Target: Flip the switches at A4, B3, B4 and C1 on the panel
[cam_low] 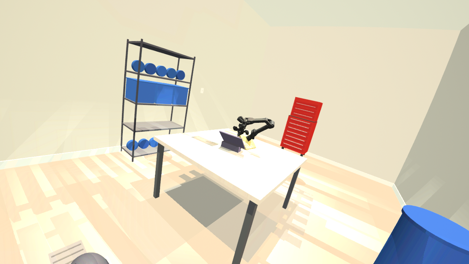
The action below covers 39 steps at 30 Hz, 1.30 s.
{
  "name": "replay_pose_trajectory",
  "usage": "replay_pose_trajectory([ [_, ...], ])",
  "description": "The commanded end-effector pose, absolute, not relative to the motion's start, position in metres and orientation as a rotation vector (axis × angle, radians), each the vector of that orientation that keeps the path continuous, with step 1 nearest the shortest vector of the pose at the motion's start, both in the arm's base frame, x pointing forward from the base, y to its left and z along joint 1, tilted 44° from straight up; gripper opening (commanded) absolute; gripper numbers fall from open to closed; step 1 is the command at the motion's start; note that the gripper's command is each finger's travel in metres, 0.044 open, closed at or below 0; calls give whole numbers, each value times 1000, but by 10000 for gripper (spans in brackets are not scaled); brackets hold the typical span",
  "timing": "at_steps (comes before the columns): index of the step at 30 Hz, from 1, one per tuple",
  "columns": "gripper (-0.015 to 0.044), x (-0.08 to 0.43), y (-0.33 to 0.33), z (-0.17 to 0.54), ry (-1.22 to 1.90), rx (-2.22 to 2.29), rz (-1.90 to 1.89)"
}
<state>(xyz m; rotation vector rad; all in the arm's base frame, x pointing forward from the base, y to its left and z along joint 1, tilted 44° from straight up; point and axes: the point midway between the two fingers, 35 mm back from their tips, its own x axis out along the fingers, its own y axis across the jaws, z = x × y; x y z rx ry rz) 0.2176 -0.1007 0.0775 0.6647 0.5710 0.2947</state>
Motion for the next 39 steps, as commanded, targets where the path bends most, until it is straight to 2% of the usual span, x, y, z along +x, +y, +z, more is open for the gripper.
replay_pose_trajectory([
  [1,0,225,-92,75,556,678,300],
  [39,0,244,-80,65,555,678,301],
])
